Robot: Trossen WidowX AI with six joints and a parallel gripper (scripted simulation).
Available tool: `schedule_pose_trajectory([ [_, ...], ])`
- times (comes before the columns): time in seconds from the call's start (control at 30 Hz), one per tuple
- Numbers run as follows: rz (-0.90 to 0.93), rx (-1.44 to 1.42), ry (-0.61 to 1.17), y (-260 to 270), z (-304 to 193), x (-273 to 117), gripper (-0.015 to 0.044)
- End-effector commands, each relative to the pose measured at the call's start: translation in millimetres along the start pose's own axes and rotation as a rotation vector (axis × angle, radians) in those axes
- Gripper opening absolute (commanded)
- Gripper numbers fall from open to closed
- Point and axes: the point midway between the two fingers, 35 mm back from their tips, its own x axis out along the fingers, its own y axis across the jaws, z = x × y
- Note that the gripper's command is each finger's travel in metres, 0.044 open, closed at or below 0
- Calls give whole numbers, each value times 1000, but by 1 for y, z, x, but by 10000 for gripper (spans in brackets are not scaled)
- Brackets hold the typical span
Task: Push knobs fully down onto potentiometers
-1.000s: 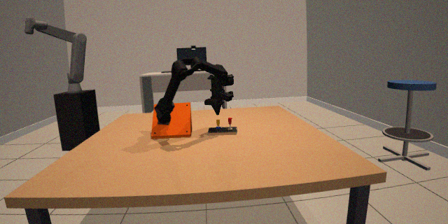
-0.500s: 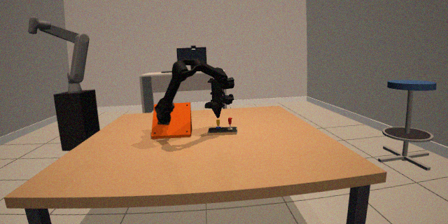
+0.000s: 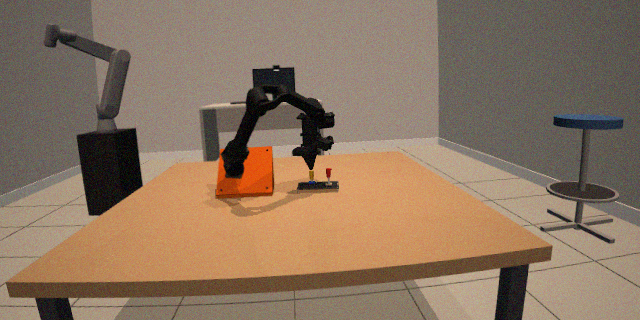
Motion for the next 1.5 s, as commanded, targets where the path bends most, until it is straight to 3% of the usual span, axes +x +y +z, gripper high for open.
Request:
schedule_pose_trajectory([
  [0.0, -4, -5, -3, 0, 0, 2, 0],
  [1.47, -4, -5, -3, 0, 0, 7, 0],
])
